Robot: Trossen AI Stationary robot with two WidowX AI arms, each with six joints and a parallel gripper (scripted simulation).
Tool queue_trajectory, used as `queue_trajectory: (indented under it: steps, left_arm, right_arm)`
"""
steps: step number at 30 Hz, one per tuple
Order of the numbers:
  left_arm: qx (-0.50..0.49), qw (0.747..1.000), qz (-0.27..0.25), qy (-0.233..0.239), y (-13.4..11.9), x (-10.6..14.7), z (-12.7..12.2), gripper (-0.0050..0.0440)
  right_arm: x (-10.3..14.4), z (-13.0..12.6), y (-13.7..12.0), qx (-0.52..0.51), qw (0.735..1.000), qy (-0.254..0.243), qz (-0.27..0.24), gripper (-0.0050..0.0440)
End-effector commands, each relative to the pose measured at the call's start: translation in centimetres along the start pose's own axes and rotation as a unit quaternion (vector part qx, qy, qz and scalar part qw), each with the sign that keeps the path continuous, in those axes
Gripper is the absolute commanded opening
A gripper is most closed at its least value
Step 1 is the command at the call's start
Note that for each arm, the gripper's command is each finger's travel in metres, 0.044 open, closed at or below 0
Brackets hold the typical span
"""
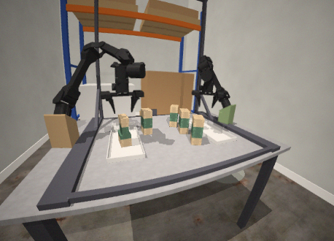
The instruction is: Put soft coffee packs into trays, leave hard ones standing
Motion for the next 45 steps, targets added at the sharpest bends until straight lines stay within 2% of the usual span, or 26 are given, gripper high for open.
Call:
queue_trajectory:
  steps: [1,3,6,18,20,22,26,45]
  left_arm:
    - [-0.015,1.000,0.006,0.001,-2.7,0.3,1.8,0.0375]
    - [-0.015,1.000,0.006,0.001,-2.7,0.3,1.8,0.0375]
    - [-0.016,1.000,0.006,0.001,-4.9,0.3,3.1,0.0375]
    - [-0.017,1.000,0.008,0.002,-13.4,0.6,8.3,0.0375]
    - [-0.017,1.000,0.008,0.002,-13.4,0.6,8.3,0.0375]
    - [-0.017,1.000,0.009,0.002,-14.7,0.6,9.0,0.0375]
    - [-0.017,1.000,0.009,0.002,-14.7,0.6,9.0,0.0375]
    - [-0.017,1.000,0.009,0.002,-14.6,0.6,9.0,0.0375]
  right_arm:
    - [0.4,-0.2,0.1,0.006,1.000,-0.004,0.007,0.0368]
    - [0.4,-0.2,0.1,0.006,1.000,-0.004,0.007,0.0368]
    - [0.4,-2.5,1.2,-0.041,0.999,-0.004,0.006,0.0368]
    - [0.4,-11.4,5.7,-0.041,0.999,-0.007,0.005,0.0368]
    - [0.4,-11.4,5.7,-0.041,0.999,-0.007,0.005,0.0368]
    - [0.4,-12.9,6.4,-0.040,0.999,-0.007,0.005,0.0368]
    - [0.4,-15.6,7.7,-0.040,0.999,-0.008,0.005,0.0368]
    - [0.4,-15.6,7.7,-0.040,0.999,-0.008,0.005,0.0368]
Point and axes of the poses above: on each arm, the point midway between the two fingers, 35 mm back from their tips, its own x axis back along the fingers, its own z axis across the jaws, y = z × x, the point moved 6 cm from there along x, back along the fingers, and after that the axes turned 6 degrees about x, right-handed, at the moved point
